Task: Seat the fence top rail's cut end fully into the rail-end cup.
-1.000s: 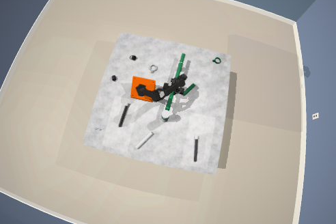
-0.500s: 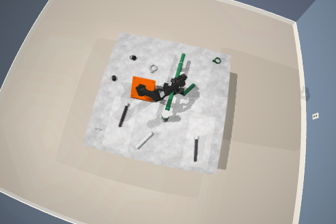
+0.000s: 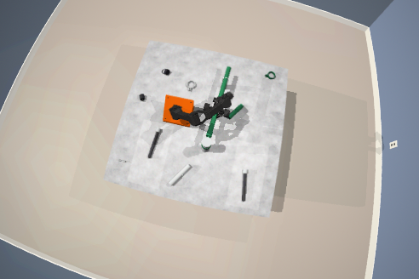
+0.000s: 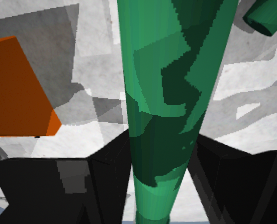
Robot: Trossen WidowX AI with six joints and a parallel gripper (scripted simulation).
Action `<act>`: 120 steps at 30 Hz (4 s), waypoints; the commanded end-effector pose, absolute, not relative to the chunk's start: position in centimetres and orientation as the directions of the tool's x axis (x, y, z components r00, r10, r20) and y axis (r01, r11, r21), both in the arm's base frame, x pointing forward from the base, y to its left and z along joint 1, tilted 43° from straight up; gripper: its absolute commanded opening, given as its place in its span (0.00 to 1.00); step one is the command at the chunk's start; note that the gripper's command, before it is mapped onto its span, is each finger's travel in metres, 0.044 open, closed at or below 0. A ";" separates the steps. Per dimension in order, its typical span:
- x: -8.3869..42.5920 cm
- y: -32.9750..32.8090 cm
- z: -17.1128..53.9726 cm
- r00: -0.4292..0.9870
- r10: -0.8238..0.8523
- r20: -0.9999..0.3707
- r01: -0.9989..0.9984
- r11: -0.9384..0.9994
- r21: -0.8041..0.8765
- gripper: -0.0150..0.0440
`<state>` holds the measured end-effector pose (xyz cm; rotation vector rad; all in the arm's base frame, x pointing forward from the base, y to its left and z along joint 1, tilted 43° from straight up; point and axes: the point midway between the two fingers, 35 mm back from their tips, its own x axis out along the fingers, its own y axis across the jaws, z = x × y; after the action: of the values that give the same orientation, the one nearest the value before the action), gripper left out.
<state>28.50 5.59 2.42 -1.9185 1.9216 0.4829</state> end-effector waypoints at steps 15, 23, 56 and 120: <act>28.6 6.0 2.7 0.015 -0.871 -0.490 -1.000 -0.001 -0.029 0.25; 28.6 6.1 2.7 0.015 -0.872 -0.490 -1.000 -0.001 -0.029 0.25; 28.5 5.2 3.1 0.001 -0.872 -0.490 -1.000 0.011 -0.022 0.25; 28.6 3.4 4.9 0.001 -0.873 -0.488 -1.000 0.011 -0.022 0.25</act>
<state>28.49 3.53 4.49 -1.9093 1.9404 0.4885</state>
